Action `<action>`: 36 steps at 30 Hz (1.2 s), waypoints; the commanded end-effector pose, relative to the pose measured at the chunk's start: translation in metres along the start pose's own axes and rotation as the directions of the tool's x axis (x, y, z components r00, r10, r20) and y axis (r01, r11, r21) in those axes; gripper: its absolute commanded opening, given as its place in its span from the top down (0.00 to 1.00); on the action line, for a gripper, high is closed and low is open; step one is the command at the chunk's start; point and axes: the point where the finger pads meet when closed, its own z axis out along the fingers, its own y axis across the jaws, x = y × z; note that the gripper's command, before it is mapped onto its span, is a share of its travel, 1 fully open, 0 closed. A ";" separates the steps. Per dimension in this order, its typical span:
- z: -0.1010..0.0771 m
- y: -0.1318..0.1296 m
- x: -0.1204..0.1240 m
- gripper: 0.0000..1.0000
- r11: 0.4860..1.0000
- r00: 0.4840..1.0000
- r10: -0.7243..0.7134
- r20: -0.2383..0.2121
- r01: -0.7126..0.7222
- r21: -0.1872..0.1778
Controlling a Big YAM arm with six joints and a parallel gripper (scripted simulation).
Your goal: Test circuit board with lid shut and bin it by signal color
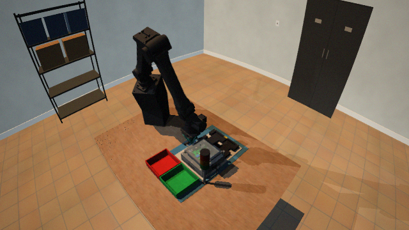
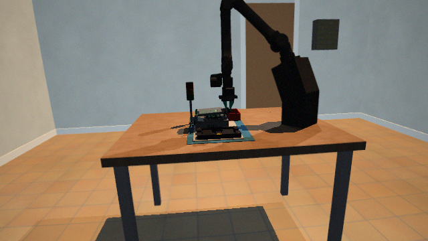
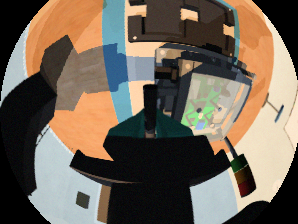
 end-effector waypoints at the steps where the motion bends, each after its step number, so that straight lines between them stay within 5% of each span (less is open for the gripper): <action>1: 0.010 -0.004 0.004 1.00 1.000 1.000 0.004 0.003 -0.004 0.003; 36: 0.013 -0.004 0.004 1.00 1.000 1.000 0.003 0.003 -0.003 0.003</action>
